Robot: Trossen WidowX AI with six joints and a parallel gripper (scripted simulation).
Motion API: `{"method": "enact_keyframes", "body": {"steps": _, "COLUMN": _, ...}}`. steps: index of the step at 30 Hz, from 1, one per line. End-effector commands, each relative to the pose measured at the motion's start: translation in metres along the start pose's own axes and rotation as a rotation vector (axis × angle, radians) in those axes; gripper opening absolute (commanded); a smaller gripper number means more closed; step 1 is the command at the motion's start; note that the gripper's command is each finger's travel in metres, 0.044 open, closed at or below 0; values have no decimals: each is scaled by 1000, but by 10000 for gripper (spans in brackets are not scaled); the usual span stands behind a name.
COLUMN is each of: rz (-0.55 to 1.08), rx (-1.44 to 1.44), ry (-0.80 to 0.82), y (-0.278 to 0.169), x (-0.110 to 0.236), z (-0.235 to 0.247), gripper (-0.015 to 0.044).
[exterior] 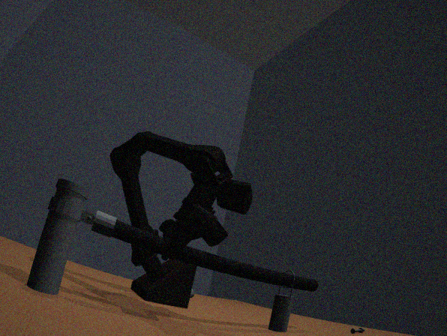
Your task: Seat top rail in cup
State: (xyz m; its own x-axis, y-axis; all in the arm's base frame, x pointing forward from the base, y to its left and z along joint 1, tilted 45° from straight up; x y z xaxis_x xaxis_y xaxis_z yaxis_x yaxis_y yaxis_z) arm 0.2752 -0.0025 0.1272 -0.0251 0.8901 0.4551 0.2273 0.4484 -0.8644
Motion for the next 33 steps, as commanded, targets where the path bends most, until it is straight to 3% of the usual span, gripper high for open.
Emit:
{"method": "enact_keyframes", "body": {"steps": 1, "rz": 1, "rx": -1, "ry": -3, "y": -1, "x": 0, "z": 0, "gripper": 0}}
{"method": "enact_keyframes", "body": {"steps": 33, "rz": 5, "rx": 4, "ry": -5, "y": -4, "x": 1, "z": -2, "gripper": 0}}
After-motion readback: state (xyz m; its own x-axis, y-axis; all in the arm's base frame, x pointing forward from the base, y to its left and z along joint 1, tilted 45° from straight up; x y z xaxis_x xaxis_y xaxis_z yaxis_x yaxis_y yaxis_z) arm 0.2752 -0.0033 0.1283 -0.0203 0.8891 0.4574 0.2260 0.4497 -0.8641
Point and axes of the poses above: the point midway between the two fingers, 35 mm back from their tips, its own x axis back along the fingers, its own z axis across the jaws, y = z × x, the point moved 2 cm from there along x, back along the fingers, and after that the axes turned 5 degrees about -x, right-handed, at the moved point
